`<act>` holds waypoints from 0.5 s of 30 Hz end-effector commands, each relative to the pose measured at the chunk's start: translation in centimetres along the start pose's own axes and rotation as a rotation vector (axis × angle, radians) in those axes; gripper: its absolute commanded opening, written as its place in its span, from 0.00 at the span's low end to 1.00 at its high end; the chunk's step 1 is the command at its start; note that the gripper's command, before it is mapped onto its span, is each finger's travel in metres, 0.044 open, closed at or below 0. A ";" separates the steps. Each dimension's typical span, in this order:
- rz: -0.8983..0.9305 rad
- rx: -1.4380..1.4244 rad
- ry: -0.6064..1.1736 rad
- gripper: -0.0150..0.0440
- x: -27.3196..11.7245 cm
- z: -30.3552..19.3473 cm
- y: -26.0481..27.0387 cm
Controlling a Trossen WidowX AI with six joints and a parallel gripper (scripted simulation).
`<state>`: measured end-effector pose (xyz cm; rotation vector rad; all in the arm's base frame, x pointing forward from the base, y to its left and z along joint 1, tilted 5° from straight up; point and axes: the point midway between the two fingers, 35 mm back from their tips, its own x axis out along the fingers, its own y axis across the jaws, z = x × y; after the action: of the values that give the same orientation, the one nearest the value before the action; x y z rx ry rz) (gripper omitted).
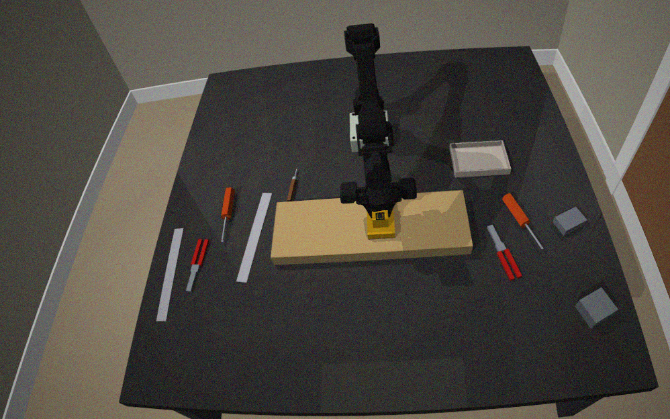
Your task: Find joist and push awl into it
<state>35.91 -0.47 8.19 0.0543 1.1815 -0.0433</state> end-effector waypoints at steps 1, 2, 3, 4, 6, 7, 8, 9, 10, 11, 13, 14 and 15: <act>0.000 -0.002 0.000 0.25 0.0 0.0 -0.7; 0.000 -0.002 0.000 0.25 0.0 0.0 -0.8; 0.000 -0.002 0.000 0.25 0.0 0.0 -1.0; 0.000 -0.002 0.000 0.25 0.0 0.0 -1.1; -0.001 -0.003 0.000 0.25 0.0 0.0 -1.4; -0.001 -0.003 0.000 0.25 0.0 0.0 -1.5; -0.001 -0.003 0.000 0.25 0.0 0.0 -1.7; -0.001 -0.003 0.000 0.25 0.0 0.0 -1.8; -0.001 -0.003 0.000 0.25 0.0 0.0 -2.0; -0.001 -0.003 0.000 0.25 0.0 0.0 -2.1; -0.002 -0.003 0.000 0.25 0.0 0.0 -2.4; -0.002 -0.003 0.000 0.25 0.0 0.0 -2.6; -0.002 -0.003 0.000 0.25 0.0 0.0 -2.7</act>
<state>35.78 -2.69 8.15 0.0522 1.1810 -0.0448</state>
